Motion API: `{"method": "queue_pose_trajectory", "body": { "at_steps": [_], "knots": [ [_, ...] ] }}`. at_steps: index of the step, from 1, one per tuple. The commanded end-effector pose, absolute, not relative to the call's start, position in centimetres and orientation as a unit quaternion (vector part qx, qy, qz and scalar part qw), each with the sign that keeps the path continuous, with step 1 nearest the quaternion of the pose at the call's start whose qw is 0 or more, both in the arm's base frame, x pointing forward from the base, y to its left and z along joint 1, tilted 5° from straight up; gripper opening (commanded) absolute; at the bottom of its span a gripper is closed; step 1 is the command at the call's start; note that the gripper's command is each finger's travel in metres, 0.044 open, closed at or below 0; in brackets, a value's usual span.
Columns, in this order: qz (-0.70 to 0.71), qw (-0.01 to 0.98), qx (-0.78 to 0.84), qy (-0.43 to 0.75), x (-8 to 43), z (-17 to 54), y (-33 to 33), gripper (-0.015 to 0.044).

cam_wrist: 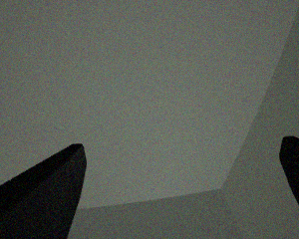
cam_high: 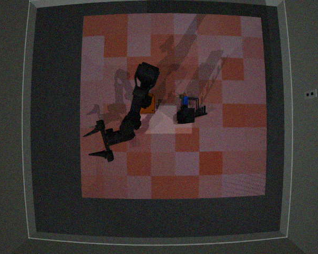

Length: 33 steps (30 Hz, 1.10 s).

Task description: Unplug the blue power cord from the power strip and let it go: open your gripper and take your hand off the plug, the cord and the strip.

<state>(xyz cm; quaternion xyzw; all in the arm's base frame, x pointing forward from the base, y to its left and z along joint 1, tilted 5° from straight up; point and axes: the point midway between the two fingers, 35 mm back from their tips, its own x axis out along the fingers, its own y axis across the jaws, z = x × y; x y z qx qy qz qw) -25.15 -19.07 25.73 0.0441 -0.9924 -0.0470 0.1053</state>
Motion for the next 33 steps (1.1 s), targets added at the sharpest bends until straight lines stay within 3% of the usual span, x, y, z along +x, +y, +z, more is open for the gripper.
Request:
{"method": "queue_pose_trajectory", "body": {
  "at_steps": [1,9,19,33],
  "knots": [
    [-0.049,0.105,0.045,-0.992,-25.1,25.7,-19.1,0.0374],
    [-0.168,0.110,0.111,-0.973,-23.2,26.0,-23.2,0.0164],
    [-0.420,0.180,0.251,-0.853,-16.3,26.4,-31.4,0.0160],
    [-0.656,0.389,0.360,-0.538,-2.5,26.6,-37.8,0.0160]
  ]
}}
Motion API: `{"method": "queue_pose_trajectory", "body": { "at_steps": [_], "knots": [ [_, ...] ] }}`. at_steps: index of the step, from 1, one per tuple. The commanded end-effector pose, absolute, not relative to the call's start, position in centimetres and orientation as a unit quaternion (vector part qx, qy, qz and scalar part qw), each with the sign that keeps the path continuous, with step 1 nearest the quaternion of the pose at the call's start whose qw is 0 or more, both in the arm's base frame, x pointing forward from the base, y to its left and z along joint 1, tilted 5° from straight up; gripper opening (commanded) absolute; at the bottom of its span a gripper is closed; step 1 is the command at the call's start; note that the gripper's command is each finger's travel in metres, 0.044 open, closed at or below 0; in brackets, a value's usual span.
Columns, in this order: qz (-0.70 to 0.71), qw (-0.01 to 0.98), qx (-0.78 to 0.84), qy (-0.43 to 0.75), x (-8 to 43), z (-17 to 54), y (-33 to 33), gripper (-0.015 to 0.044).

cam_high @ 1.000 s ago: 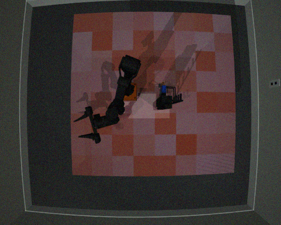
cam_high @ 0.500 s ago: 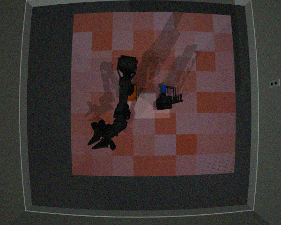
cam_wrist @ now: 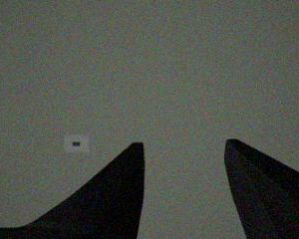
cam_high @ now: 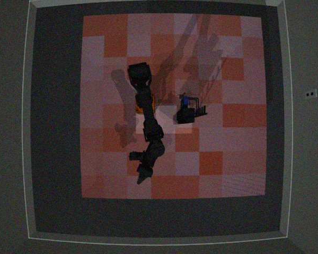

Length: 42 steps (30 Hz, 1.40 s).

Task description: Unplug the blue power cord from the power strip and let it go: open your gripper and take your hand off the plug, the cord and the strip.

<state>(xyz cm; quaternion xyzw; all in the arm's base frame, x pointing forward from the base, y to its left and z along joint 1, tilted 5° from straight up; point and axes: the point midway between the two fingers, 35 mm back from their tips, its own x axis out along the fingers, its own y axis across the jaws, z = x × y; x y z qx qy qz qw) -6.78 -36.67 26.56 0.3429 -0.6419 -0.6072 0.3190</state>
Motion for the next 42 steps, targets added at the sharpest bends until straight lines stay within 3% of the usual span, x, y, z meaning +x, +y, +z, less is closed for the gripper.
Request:
{"method": "queue_pose_trajectory", "body": {
  "at_steps": [1,11,23,32,42],
  "knots": [
    [-0.667,0.409,0.362,-0.507,-1.2,26.6,-38.0,0.0160],
    [-0.692,0.616,0.324,-0.191,11.2,26.6,-37.1,0.0160],
    [-0.559,0.804,0.160,0.127,23.0,26.5,-30.7,0.0160],
    [-0.387,0.876,-0.009,0.289,28.8,26.5,-23.6,0.0160],
    [-0.194,0.893,-0.143,0.379,33.4,24.6,-15.0,0.0160]
  ]
}}
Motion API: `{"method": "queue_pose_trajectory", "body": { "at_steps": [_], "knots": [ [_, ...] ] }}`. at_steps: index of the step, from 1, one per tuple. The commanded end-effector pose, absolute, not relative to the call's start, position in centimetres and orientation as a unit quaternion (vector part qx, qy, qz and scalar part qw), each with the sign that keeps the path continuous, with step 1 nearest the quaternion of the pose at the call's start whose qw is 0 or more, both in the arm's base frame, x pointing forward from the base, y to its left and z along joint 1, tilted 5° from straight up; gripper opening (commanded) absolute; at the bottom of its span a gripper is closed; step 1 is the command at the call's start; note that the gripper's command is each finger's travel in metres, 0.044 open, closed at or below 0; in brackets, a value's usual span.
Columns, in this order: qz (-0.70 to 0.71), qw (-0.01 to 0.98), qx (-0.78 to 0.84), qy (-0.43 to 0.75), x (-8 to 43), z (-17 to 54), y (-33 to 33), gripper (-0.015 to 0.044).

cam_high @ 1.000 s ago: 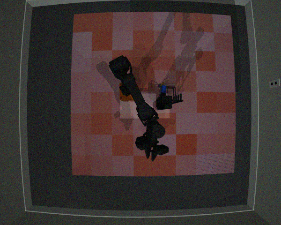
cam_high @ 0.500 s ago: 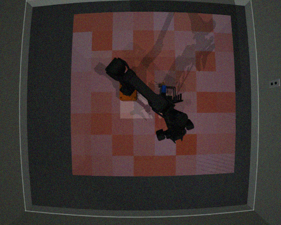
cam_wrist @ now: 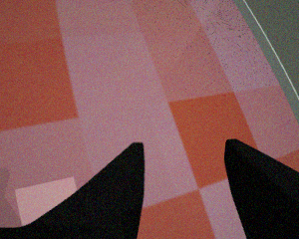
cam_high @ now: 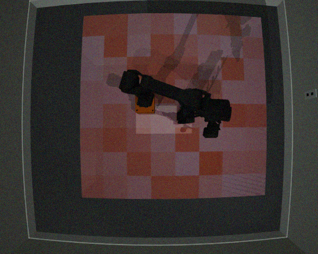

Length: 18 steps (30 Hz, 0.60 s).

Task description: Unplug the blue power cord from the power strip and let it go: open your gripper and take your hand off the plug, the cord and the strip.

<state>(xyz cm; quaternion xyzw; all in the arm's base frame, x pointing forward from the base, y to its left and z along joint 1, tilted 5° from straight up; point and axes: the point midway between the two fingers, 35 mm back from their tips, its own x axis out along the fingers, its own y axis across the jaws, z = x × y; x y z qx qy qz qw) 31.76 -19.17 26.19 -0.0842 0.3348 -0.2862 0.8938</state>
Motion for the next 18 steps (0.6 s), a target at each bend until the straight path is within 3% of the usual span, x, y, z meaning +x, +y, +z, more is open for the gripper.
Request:
{"method": "queue_pose_trajectory", "body": {
  "at_steps": [1,12,18],
  "knots": [
    [-0.172,0.892,-0.156,0.388,33.5,24.2,-13.9,0.0160],
    [0.053,0.841,-0.284,0.457,32.5,20.2,-6.1,0.0160],
    [0.259,0.704,-0.409,0.519,28.1,16.1,-2.0,0.0160]
  ]
}}
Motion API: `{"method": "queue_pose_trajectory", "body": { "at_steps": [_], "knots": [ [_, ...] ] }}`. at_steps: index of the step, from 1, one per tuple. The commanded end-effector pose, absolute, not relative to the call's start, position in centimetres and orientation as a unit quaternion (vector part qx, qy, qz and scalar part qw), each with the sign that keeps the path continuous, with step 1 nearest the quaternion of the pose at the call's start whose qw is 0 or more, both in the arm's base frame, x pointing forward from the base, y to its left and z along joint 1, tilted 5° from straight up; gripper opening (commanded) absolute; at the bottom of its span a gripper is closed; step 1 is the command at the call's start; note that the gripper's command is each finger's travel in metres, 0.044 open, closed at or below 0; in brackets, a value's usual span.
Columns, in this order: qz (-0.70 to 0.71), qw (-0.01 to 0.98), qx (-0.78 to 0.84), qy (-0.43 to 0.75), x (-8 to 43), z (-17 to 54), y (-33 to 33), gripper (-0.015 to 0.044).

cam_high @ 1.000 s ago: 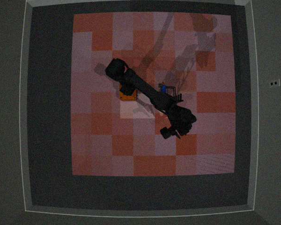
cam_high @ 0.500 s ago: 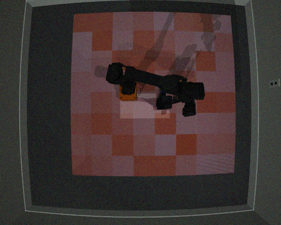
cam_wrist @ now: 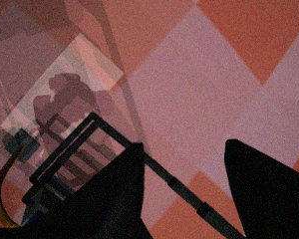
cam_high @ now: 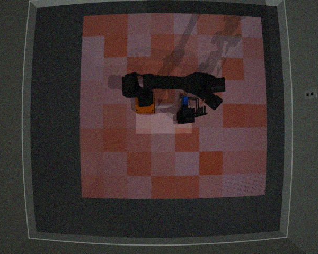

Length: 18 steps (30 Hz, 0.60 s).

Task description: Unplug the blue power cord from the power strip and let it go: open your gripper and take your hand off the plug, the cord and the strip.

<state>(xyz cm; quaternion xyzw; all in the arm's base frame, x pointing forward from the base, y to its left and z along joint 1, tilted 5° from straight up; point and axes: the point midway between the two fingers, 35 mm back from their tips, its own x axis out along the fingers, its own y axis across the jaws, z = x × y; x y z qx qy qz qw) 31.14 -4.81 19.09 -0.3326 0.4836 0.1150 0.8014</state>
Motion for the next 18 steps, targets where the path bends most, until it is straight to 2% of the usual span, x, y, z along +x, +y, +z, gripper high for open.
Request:
{"method": "queue_pose_trajectory", "body": {
  "at_steps": [1,3,5,18],
  "knots": [
    [0.306,0.667,-0.432,0.524,26.9,15.4,-1.3,0.0160],
    [0.390,0.597,-0.465,0.525,24.7,14.4,-0.1,0.0160],
    [0.419,0.571,-0.475,0.523,23.9,14.1,0.3,0.0160],
    [0.419,0.571,-0.475,0.523,23.9,14.1,0.3,0.0160]
  ]
}}
